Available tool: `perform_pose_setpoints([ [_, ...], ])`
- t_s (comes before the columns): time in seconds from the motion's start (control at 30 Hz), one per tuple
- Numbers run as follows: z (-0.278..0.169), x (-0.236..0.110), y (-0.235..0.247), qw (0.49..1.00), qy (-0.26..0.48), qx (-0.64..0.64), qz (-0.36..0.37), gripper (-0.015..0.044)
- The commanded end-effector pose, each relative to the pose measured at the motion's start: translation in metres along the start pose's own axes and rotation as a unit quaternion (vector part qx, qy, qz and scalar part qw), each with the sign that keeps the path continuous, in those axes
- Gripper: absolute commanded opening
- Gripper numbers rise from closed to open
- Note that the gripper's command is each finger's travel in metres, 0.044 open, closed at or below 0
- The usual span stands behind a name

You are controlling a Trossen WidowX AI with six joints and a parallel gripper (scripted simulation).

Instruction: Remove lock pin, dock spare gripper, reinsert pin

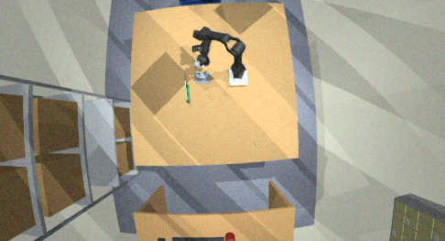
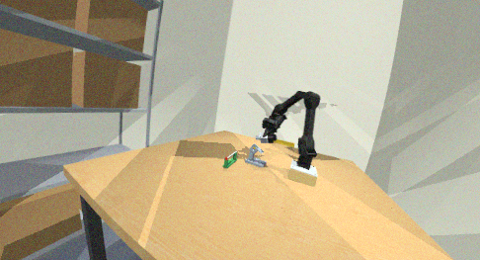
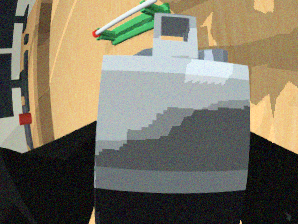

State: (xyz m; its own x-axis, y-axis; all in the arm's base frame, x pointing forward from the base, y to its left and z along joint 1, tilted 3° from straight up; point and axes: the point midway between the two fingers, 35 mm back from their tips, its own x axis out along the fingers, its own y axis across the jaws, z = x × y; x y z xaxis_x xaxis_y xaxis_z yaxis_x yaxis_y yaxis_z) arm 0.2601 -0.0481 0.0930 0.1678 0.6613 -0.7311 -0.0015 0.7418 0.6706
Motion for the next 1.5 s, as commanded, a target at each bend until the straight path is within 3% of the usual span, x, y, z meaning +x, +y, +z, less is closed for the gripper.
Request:
perform_pose_setpoints([
  [0.0, -0.002, 0.001, 0.009, 0.999, -0.001, 0.044, 0.018, 0.0000],
  [0.53, -0.015, 0.009, 0.037, 0.961, 0.031, 0.265, 0.076, 0.0000],
  [1.27, -0.030, 0.015, 0.072, 0.822, 0.104, 0.545, 0.128, 0.0000],
  [1.47, -0.029, 0.016, 0.072, 0.817, 0.106, 0.553, 0.129, 0.0000],
])
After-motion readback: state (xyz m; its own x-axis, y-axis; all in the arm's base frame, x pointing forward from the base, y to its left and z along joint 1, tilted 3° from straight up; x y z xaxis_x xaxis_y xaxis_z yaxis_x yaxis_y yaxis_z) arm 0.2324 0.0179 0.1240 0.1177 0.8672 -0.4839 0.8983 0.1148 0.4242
